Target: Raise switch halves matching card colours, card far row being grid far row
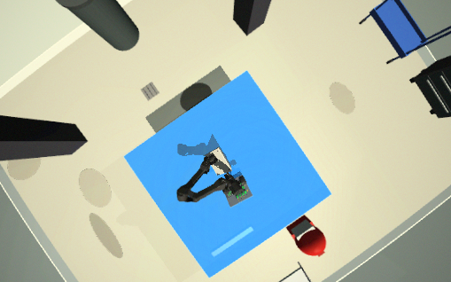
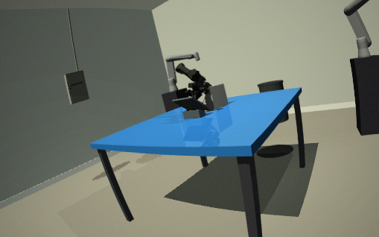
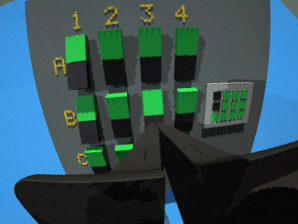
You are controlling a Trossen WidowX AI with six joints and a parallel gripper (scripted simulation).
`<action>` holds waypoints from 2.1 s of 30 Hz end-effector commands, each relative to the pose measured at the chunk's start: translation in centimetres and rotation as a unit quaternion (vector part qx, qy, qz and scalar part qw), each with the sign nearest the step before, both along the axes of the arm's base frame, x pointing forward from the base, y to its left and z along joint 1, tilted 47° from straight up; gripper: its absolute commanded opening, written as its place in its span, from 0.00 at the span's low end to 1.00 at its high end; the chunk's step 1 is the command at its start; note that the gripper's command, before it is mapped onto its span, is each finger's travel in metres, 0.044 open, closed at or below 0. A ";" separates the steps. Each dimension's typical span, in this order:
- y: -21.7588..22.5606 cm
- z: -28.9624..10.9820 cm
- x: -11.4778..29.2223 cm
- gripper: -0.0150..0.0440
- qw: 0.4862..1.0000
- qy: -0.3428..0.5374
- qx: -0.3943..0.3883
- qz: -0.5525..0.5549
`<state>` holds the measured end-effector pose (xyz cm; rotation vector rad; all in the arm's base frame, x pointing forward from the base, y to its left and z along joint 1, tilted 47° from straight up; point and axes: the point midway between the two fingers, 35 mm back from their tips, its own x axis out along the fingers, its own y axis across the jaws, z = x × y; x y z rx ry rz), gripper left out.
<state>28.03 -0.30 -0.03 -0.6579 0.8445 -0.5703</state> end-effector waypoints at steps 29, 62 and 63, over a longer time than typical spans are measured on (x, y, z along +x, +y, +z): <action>-0.3 -0.3 0.1 0.25 1.000 0.004 -0.001 0.002; 5.2 2.8 -2.7 0.25 1.000 0.014 0.003 -0.008; 5.6 2.8 -2.5 0.25 1.000 0.014 0.004 -0.008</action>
